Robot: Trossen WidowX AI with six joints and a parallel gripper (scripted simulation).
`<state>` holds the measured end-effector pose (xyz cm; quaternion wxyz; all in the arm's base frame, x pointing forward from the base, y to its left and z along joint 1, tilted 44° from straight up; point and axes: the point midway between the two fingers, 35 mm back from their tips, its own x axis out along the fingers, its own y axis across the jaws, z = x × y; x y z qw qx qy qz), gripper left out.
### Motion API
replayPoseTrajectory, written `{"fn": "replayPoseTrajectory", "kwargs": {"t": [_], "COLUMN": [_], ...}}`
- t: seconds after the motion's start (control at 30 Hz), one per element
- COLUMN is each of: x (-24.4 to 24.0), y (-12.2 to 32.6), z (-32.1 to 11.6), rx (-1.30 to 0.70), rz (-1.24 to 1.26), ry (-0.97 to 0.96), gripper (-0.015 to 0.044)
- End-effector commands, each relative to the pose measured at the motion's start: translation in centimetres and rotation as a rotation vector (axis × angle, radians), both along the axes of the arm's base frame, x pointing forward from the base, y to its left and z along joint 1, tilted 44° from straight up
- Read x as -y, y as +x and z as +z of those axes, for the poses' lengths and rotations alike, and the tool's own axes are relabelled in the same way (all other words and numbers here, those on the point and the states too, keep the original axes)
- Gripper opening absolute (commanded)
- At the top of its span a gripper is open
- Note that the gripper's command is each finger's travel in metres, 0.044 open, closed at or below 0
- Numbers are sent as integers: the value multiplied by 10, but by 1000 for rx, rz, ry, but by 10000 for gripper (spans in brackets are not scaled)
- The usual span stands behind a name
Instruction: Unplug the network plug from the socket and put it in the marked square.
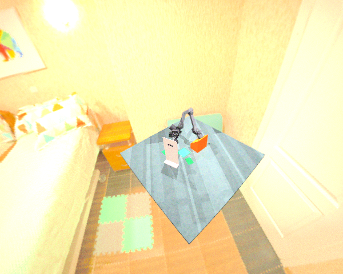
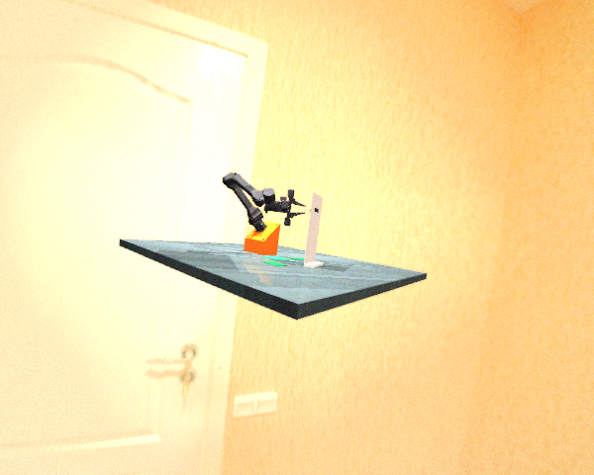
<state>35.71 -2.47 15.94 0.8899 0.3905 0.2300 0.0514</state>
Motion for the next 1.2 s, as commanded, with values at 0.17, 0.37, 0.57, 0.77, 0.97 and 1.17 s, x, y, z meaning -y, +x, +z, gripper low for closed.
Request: {"fn": "replayPoseTrajectory", "kwargs": {"t": [0.17, 0.37, 0.57, 0.77, 0.97, 1.17], "x": [-1, -2, -3, -4, -4, -4], "y": [12, 19, 26, 34, 36, 36], "z": [-4, -6, -8, -10, -11, -11], "rx": [-5, -5, -4, -3, -3, -3], "rz": [-4, -4, -4, -4, -4, -4], "ry": [5, 5, 5, 6, 6, 6], "gripper": [156, 156, 156, 156, 97, 57]}}
